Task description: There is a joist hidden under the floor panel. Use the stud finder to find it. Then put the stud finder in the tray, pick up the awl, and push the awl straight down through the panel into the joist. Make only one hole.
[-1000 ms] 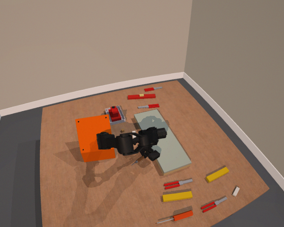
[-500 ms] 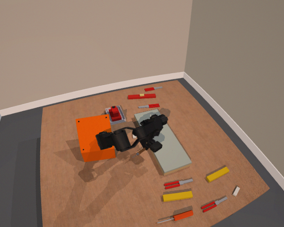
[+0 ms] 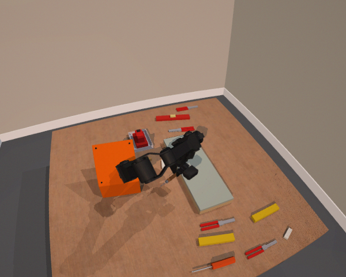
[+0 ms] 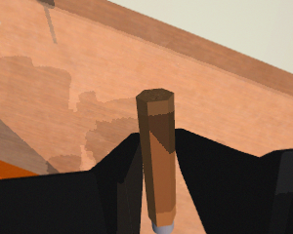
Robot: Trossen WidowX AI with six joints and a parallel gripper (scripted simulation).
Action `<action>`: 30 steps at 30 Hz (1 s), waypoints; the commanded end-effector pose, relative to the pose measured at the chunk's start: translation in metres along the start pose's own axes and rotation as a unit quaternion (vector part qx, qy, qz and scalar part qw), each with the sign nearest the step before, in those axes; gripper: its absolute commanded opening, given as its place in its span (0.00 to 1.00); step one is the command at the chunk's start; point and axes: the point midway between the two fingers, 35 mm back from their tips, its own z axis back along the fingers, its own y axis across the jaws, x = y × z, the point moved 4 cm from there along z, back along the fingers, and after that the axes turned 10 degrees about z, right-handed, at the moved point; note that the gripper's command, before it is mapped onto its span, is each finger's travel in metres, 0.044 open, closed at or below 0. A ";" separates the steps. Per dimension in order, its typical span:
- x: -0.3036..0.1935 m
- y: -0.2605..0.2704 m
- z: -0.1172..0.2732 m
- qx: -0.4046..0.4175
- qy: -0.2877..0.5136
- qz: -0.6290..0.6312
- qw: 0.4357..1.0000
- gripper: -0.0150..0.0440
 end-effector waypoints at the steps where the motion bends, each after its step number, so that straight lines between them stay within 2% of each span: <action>1: 0.014 0.005 -0.002 0.047 -0.020 0.042 0.998 0.25; 15: 0.071 0.025 -0.003 0.211 -0.171 0.212 0.939 0.25; 23: 0.104 0.029 0.001 0.259 -0.292 0.297 0.871 0.25; 30: 0.131 0.030 0.009 0.270 -0.407 0.363 0.794 0.25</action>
